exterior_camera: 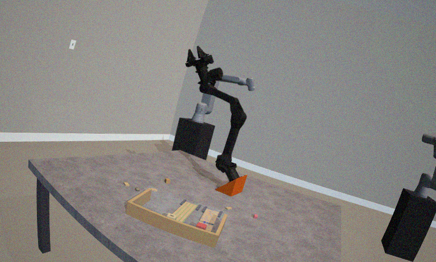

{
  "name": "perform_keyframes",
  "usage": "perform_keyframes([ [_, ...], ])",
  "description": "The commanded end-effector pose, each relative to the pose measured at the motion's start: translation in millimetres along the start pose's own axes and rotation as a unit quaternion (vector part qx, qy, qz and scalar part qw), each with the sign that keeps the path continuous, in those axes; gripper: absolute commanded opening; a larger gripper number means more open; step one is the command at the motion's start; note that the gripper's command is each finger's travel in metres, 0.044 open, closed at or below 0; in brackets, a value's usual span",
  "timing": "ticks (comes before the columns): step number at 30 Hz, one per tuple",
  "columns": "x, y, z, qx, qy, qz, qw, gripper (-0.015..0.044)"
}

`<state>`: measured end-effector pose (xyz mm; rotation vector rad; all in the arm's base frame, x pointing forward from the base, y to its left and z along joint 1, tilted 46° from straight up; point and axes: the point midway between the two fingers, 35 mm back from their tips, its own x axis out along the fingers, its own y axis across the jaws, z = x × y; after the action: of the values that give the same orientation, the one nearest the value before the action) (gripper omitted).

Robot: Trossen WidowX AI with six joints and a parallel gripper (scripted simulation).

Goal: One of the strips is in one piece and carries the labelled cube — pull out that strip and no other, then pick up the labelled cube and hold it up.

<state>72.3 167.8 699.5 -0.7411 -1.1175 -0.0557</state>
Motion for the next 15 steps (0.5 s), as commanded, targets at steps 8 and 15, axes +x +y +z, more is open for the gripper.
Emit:
perform_keyframes([
  [8, -31, -92, -17, 0.091, -0.047, -0.110, 0.989, 0.0400],
  [15, -66, -165, -85, 0.185, -0.042, -0.227, 0.955, 0.0400],
])
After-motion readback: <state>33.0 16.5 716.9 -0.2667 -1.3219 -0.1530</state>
